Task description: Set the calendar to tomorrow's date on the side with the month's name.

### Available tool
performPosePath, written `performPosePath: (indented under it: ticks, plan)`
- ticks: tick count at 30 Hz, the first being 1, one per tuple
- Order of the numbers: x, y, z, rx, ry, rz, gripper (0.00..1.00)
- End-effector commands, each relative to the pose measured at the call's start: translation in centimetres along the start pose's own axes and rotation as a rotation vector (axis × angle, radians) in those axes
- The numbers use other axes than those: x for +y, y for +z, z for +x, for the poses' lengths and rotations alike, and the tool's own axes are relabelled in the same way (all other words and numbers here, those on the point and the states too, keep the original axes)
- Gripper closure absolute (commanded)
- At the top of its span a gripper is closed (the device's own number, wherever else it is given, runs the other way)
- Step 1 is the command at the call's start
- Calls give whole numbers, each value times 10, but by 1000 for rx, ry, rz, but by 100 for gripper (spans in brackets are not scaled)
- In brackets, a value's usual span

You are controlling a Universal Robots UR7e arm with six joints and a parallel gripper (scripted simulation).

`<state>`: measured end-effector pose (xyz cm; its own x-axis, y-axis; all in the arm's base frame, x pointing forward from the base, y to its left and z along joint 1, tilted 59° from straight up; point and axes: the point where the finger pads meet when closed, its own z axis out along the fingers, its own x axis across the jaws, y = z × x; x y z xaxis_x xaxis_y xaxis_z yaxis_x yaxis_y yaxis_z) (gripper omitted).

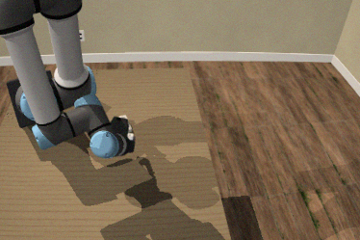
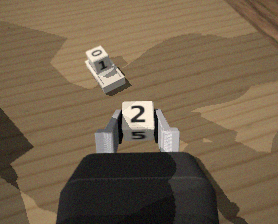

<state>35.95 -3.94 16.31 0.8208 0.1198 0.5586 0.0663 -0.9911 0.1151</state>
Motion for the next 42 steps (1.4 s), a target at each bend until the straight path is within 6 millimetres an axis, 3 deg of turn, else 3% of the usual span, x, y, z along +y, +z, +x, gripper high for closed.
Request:
performPosePath:
  ticks: [1, 26, 42]
  plan:
    - [0, -1, 1, 9, 1, 22, 43]
    - [1, 0, 1, 10, 1, 23, 43]
    - [12, 11, 1, 10, 1, 23, 43]
